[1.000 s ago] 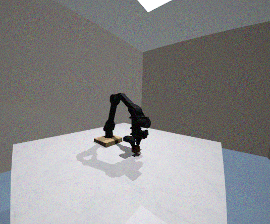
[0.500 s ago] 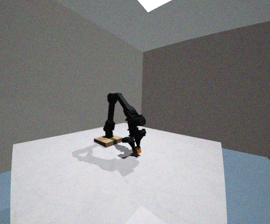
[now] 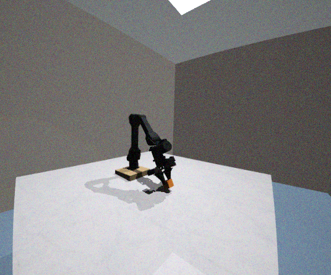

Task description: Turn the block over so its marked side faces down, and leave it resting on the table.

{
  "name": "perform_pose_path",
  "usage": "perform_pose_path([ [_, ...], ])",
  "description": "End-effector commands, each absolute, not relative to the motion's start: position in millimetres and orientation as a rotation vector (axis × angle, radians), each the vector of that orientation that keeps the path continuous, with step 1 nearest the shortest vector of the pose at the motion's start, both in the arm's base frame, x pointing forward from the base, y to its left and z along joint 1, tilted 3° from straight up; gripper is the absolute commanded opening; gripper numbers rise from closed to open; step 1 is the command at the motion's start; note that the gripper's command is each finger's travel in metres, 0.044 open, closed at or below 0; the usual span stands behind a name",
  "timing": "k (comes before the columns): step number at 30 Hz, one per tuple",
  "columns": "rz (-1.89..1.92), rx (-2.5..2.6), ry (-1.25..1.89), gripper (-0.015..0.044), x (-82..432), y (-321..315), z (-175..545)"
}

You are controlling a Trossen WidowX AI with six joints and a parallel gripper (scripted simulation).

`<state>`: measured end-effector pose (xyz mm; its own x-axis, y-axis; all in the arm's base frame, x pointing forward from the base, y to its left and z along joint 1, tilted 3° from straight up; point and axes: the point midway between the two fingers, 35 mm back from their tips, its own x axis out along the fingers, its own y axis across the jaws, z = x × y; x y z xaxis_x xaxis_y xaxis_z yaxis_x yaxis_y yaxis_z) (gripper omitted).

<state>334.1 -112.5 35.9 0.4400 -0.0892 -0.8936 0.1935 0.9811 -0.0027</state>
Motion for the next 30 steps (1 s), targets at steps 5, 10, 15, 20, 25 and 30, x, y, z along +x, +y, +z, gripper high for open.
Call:
perform_pose_path([
  [5,-0.174,0.097,1.032,0.0000,335.7,-112.7,30.4],
  [10,-0.178,0.093,0.955,0.0000,340.8,-114.8,19.6],
  [15,-0.181,0.087,0.878,0.0000,343.4,-116.0,11.3],
  [20,-0.183,0.081,0.802,0.0000,343.6,-116.3,5.4],
  [25,-0.189,0.075,0.726,0.0000,340.5,-116.1,2.4],
  [30,-0.190,0.066,0.651,0.0000,336.3,-114.6,1.8],
])
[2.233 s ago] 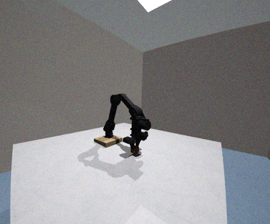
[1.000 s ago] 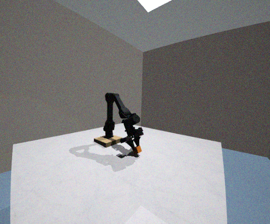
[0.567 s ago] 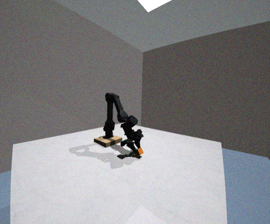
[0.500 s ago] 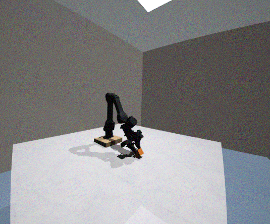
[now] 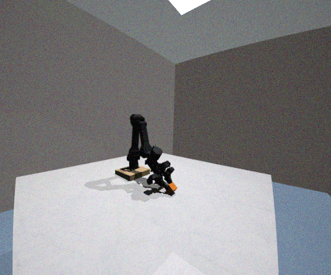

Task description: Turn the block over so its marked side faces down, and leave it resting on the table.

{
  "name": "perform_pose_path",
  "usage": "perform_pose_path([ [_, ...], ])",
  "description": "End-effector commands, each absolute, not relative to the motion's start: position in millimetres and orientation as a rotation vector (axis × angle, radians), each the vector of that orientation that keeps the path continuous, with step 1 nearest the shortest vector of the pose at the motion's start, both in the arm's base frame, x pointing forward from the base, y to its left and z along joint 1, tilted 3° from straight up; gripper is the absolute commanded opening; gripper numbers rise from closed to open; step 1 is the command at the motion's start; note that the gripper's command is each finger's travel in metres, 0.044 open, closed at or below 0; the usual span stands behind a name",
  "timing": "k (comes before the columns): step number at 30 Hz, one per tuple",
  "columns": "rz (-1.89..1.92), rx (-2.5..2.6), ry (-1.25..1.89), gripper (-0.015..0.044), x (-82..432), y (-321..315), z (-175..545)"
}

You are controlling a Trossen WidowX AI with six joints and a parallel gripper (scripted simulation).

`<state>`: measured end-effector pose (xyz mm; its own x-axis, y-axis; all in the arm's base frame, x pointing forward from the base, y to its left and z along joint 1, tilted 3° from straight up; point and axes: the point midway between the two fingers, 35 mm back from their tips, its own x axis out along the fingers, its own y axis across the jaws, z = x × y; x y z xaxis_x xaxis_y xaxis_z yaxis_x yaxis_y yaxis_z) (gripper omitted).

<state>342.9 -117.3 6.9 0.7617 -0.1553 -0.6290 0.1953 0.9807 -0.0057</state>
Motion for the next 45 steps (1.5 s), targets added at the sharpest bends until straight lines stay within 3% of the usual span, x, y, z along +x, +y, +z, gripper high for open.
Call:
perform_pose_path([
  [1,-0.190,0.064,0.636,0.0000,335.3,-114.2,2.0],
  [26,-0.185,0.047,0.529,0.0000,328.9,-110.8,7.9],
  [42,-0.185,0.047,0.529,0.0420,328.9,-110.8,7.9],
  [45,-0.185,0.047,0.529,0.0440,328.9,-110.8,7.9],
])
